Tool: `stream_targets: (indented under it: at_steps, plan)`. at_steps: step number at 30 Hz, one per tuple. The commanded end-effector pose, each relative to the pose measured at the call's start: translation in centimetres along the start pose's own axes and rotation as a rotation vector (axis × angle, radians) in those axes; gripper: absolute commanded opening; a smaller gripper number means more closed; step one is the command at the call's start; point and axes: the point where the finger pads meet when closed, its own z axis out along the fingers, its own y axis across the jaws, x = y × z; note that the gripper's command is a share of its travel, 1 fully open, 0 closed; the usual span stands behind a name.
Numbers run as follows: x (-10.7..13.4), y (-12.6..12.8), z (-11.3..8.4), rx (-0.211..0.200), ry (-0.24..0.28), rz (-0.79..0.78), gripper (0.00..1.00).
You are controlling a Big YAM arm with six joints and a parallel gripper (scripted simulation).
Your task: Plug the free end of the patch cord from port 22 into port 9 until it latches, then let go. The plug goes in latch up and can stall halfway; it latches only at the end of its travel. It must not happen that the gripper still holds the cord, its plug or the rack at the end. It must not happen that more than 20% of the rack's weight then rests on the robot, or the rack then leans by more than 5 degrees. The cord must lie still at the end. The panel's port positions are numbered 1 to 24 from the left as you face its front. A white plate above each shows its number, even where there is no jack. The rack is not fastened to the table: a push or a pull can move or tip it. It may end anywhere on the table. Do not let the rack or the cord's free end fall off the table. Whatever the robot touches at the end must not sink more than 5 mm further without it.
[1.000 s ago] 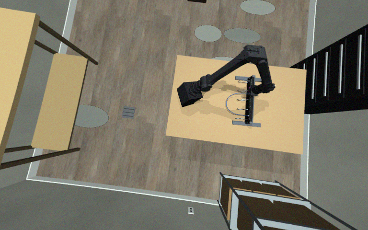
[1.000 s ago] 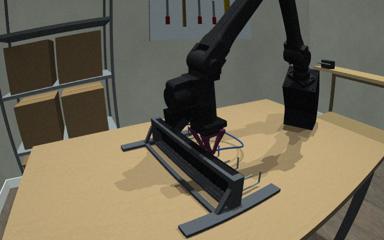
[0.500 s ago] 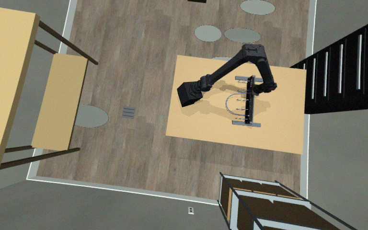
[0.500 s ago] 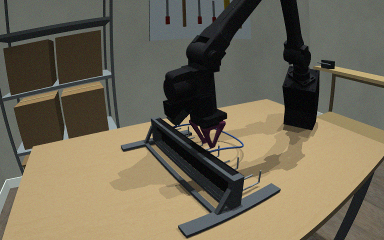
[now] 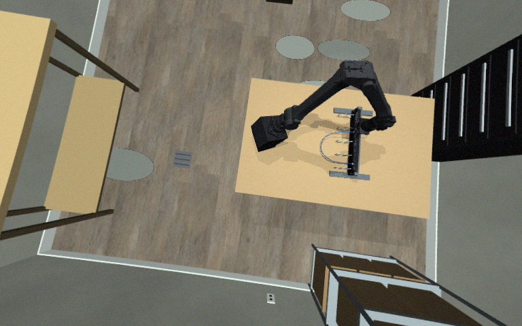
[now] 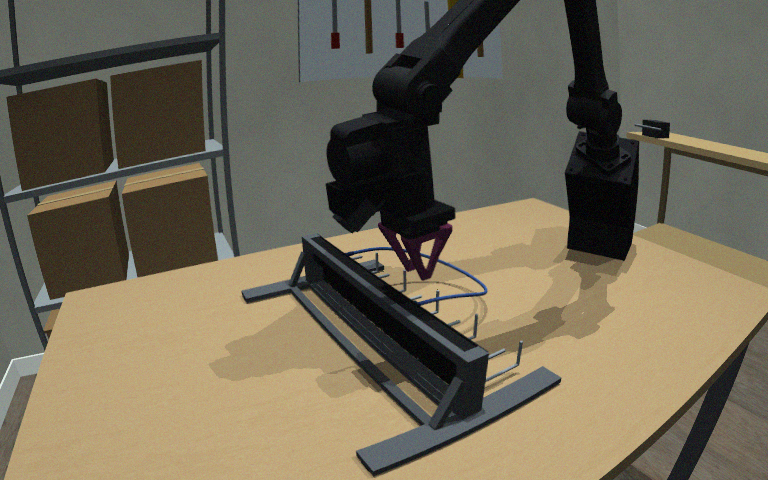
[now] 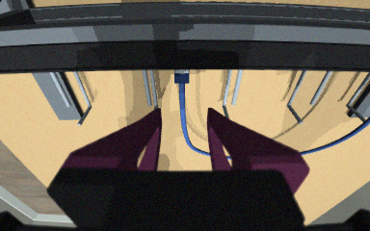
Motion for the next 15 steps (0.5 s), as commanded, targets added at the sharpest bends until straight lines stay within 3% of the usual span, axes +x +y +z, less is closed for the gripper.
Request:
stream_targets:
  at_steps: [1,15]
  plan:
    - [-3.0,0.6,-4.4,-0.006,-0.090,-0.020,0.36]
    - [-2.8,0.5,-6.3,-0.006,-0.090,-0.019,0.36]
